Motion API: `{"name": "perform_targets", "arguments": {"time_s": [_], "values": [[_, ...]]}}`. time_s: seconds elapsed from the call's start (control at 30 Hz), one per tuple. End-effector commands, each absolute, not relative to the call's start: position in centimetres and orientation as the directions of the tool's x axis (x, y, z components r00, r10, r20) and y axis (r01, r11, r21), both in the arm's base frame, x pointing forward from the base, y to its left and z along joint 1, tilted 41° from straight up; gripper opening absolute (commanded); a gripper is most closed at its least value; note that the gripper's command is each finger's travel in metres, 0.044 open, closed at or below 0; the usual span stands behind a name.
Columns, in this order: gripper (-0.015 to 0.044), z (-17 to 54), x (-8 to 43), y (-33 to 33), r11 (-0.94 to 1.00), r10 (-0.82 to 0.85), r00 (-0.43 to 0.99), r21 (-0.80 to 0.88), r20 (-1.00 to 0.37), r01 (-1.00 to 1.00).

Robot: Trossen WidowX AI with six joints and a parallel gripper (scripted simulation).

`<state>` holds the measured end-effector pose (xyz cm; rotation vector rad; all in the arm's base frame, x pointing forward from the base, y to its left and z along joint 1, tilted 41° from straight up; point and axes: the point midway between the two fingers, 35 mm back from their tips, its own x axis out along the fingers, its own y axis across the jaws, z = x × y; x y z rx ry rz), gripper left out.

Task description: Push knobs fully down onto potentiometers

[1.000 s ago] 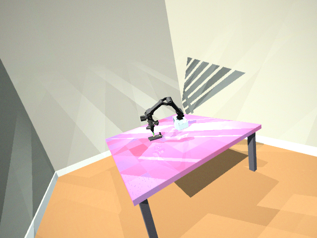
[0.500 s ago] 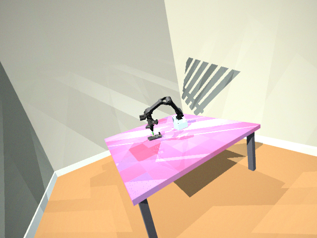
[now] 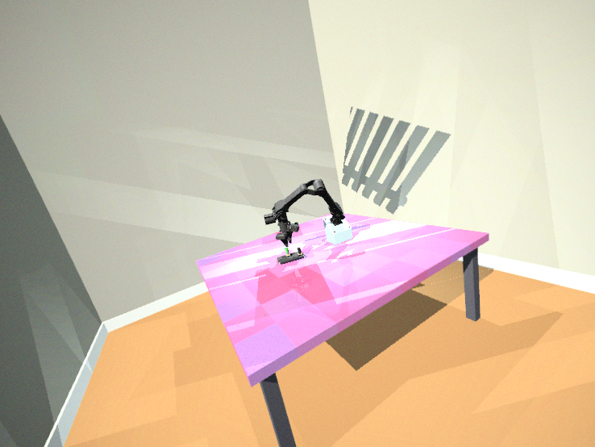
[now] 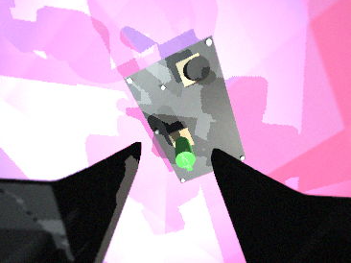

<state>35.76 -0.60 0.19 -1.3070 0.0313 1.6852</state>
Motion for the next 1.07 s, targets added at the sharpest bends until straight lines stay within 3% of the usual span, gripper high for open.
{"name": "perform_targets", "arguments": {"time_s": [0.0, 0.1, 0.27, 1.03], "values": [[0.0367, 0.9, 32.3, -1.2, -0.532, 0.650, 0.045, -0.497, -0.759, -0.685], [0.0440, 1.4, 28.7, -1.2, -0.533, 0.649, 0.046, -0.497, -0.759, -0.685], [0.0440, 1.7, 23.3, -0.6, -0.533, 0.650, 0.045, -0.497, -0.759, -0.684], [0.0440, 1.7, 23.1, -0.6, -0.533, 0.650, 0.045, -0.497, -0.759, -0.684]]}}
